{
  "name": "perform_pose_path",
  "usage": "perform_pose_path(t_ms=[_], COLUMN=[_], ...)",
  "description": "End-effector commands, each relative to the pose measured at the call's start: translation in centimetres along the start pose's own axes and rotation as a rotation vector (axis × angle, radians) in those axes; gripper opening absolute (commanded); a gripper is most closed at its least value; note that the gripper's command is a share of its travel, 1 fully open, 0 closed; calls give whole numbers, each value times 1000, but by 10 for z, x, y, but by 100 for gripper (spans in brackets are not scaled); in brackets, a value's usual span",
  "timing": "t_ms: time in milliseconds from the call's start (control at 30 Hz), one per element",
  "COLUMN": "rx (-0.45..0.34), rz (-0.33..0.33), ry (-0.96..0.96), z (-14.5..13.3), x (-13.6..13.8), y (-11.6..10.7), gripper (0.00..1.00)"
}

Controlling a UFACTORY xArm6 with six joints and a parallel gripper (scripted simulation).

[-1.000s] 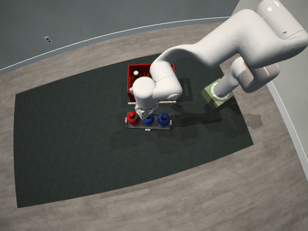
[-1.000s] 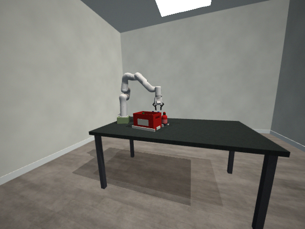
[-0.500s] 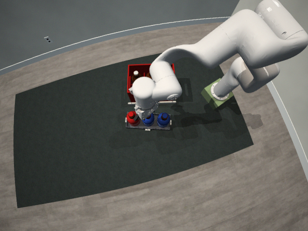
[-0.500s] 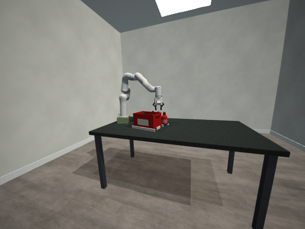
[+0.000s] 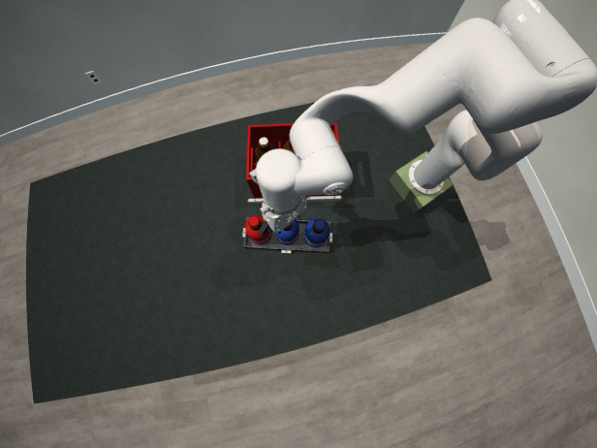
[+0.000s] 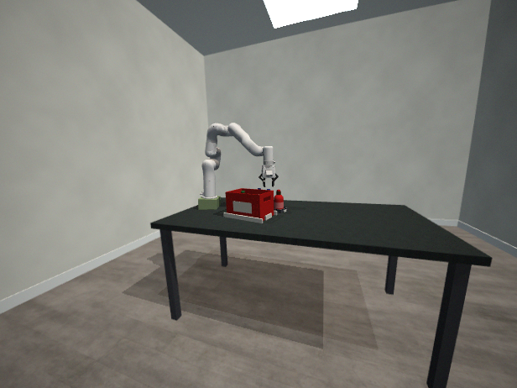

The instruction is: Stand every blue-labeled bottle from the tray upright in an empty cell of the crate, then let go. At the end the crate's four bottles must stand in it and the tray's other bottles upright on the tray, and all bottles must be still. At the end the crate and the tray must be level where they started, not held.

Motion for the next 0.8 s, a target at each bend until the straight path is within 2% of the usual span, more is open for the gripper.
perform_pose_path(t_ms=[0,767], rx=[1,1], rz=[5,4], ry=[0,0], z=[0,0], x=[-1,-1], y=[-2,12], gripper=[65,65])
Point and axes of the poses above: the point where the finger pads meet when closed, its own y axis out along the fingers, its own x axis across the jaws, z = x × y, the point moved 2 cm from there along -y, back along the fingers, and after that the axes turned 6 degrees about y, right-handed, at the moved point
